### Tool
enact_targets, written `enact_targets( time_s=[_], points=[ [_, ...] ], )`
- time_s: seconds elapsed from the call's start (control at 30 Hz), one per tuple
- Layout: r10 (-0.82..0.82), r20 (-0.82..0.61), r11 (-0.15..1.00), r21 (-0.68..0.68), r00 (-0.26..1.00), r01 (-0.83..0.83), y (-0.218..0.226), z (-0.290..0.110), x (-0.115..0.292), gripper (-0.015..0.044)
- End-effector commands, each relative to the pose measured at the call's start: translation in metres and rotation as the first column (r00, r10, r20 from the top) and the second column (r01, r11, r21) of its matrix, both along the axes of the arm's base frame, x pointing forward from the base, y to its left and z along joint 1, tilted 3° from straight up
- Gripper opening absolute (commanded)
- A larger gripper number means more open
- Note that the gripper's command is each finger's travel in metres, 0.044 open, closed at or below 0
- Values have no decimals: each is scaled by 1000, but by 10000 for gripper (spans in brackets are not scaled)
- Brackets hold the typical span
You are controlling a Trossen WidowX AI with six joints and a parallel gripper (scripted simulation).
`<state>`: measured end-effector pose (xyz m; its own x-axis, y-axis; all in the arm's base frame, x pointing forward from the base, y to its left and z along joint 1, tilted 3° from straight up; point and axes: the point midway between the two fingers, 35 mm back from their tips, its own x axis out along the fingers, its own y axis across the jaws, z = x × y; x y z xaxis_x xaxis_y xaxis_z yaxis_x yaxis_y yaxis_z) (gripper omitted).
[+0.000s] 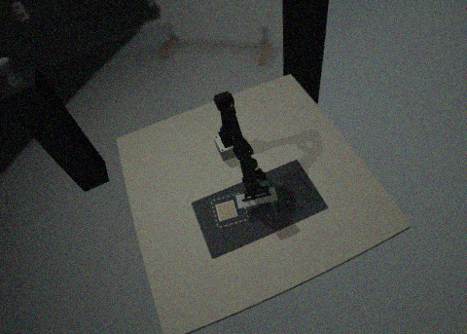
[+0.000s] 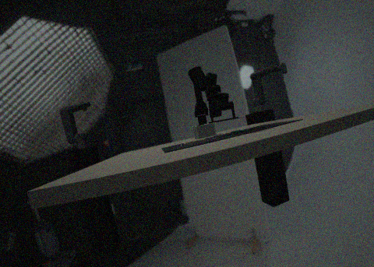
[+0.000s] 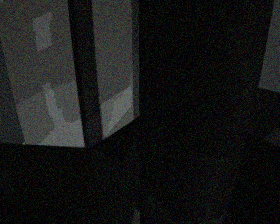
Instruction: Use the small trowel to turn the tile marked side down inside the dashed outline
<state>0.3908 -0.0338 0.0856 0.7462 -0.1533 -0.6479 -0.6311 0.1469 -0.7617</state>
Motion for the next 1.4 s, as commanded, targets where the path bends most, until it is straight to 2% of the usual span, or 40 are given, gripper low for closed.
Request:
enact_targets(
  time_s=[0.0,0.27,0.77,1.37],
  points=[
    [-9,-6,1000,1,1000,9,-20,1,7,0],
    [-52,-46,999,-10,998,52,-62,-8,2,0],
    [-26,-67,1000,-1,997,26,-128,-17,4,0],
    [-37,-63,999,-18,997,36,-224,-32,-19,0]
  ],
)
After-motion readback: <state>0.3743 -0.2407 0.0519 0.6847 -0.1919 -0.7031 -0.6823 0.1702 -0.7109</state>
